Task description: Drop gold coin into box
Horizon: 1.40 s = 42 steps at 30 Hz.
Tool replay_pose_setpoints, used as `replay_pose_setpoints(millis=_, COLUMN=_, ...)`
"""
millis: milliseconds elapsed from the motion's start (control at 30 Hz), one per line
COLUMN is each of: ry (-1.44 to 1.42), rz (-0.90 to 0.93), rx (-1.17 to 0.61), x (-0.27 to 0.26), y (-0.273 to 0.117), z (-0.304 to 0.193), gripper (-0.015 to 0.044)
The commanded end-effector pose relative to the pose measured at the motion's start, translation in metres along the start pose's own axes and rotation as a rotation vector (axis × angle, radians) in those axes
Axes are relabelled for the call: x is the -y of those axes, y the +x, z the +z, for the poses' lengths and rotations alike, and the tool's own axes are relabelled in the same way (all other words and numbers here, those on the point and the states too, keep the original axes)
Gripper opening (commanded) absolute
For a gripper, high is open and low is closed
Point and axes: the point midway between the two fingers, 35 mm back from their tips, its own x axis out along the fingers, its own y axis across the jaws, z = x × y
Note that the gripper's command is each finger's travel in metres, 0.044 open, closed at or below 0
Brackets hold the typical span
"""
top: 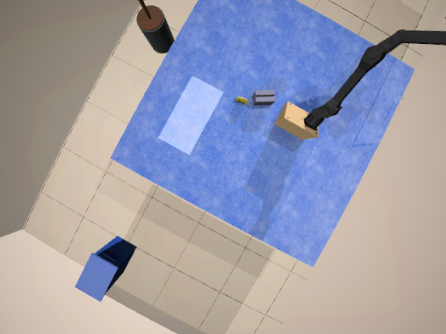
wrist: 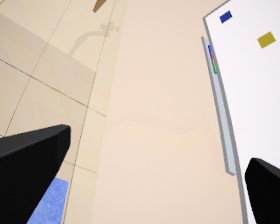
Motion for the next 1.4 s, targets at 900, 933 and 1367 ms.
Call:
replay_pose_setpoints(millis=900, ry=0.089, rz=-0.870, rx=0.199, x=0.174, y=-0.209, z=-0.018, gripper=0.0161)
replay_pose_setpoints(millis=933, ry=0.092, rz=-0.912, rx=0.205, x=0.178, y=-0.222, z=-0.019, gripper=0.0161)
replay_pose_setpoints(millis=1367, ry=0.080, rz=-1.319, rx=0.250, x=0.181, y=-0.355, z=-0.017, gripper=0.0161)
